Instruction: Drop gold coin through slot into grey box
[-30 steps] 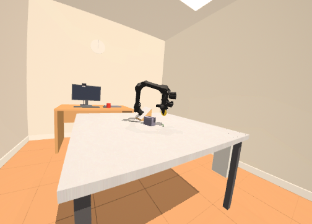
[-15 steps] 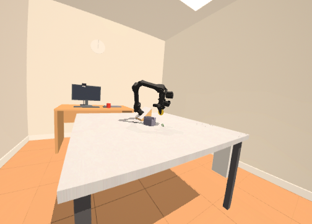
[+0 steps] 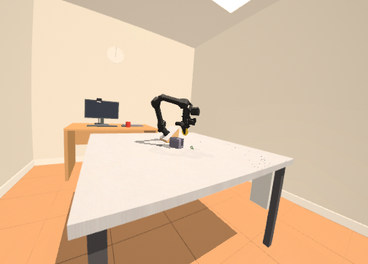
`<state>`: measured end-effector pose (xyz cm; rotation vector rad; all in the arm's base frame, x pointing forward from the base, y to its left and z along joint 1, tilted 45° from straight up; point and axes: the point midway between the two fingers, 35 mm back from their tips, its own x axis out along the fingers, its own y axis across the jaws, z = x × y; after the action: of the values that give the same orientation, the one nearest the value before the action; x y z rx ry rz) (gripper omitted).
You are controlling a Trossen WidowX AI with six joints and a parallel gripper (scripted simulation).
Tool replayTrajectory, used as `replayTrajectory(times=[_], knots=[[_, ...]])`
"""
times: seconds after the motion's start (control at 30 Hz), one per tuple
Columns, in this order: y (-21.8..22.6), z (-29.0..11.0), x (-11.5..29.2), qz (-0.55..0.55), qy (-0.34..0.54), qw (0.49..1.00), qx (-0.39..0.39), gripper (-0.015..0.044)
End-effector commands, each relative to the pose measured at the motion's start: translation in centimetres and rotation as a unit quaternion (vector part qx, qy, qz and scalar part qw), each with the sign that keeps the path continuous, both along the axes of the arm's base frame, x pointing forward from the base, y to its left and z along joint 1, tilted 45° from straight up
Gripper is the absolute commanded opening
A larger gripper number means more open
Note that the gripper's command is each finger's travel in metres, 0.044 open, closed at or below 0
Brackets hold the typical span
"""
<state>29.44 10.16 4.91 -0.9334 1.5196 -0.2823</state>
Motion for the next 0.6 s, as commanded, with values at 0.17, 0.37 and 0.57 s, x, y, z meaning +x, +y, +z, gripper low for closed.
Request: replayTrajectory(times=[0.17,0.37,0.57], knots=[[-1.6,1.4,-1.0,0.003,0.001,1.0,-0.003,0.0],[-2.8,2.2,-1.8,0.003,0.001,1.0,-0.004,0.0],[-3.9,2.9,-2.6,0.003,0.001,1.0,-0.004,0.0]])
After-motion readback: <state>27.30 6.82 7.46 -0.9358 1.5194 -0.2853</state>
